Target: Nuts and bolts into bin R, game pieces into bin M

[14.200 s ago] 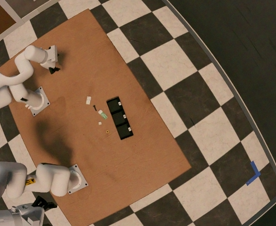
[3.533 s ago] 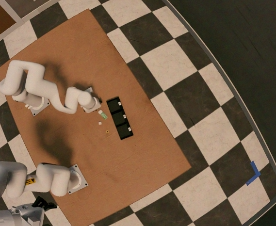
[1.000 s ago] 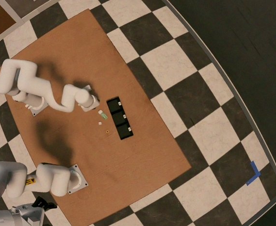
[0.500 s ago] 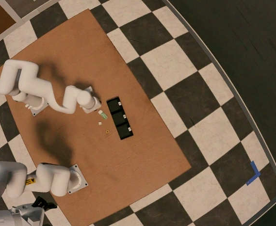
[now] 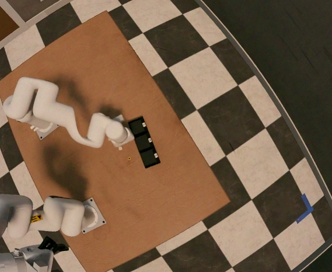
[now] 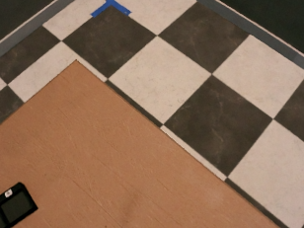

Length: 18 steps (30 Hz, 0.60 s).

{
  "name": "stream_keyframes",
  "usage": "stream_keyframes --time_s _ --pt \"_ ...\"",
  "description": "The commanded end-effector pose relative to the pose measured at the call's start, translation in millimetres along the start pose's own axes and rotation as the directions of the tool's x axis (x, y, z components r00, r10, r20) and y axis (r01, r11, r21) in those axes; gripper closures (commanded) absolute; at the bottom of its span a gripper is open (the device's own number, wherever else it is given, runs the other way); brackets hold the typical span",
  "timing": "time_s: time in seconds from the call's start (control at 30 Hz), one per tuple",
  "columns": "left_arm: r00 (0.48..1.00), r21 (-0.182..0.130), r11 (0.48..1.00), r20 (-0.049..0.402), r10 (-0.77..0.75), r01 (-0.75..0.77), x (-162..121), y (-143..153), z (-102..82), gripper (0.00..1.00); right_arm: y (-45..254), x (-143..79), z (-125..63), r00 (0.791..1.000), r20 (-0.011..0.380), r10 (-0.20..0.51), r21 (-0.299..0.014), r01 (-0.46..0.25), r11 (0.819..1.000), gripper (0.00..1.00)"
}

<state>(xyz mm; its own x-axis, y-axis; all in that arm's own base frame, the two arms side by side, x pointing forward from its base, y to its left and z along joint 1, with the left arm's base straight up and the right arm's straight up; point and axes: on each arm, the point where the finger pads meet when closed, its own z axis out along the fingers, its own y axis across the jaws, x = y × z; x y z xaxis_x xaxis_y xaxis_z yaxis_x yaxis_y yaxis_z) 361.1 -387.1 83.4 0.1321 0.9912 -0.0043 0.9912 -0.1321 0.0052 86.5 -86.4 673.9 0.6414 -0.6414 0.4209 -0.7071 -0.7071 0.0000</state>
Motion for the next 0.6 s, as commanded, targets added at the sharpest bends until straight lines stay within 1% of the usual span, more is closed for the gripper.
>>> stream_keyframes --time_s 0.0,0.27,0.33,0.43,0.47,0.53,0.57 --pt "1.0 0.002 1.0 -0.002 -0.001 0.001 -16.3 9.1 -1.0 0.9 0.0 0.2 -0.2 1.0 -0.001 0.0 0.0 0.0 1.0 0.0" --pt "1.0 0.002 1.0 -0.001 -0.001 0.001 -60.2 28.5 -1.0 0.9 0.0 0.2 -0.2 1.0 -0.001 0.0 0.0 0.0 1.0 0.0" --pt "1.0 0.002 1.0 -0.001 -0.001 0.001 -61.8 29.2 -1.0 0.9 0.0 0.2 -0.2 1.0 -0.001 0.0 0.0 0.0 1.0 0.0" --pt "0.989 0.002 0.989 -0.001 0.148 -0.148 -78.3 36.5 -1.0 0.9 0.0 0.2 -0.2 1.0 -0.001 0.0 0.0 0.0 1.0 0.0" --pt "0.985 0.001 0.985 0.0 0.175 -0.175 -83.8 38.9 -1.0 0.9 0.0 0.2 -0.2 1.0 -0.001 0.0 0.0 0.0 1.0 0.0" --pt "0.985 0.001 0.985 0.0 0.175 -0.175 -83.8 38.9 -1.0 0.9 0.0 0.2 -0.2 1.0 -0.001 0.0 0.0 0.0 1.0 0.0" --pt "0.969 0.002 0.969 -0.001 0.246 -0.246 -89.3 41.3 -0.9 0.9 0.0 0.2 -0.2 1.0 -0.001 0.0 0.0 0.0 1.0 0.0"
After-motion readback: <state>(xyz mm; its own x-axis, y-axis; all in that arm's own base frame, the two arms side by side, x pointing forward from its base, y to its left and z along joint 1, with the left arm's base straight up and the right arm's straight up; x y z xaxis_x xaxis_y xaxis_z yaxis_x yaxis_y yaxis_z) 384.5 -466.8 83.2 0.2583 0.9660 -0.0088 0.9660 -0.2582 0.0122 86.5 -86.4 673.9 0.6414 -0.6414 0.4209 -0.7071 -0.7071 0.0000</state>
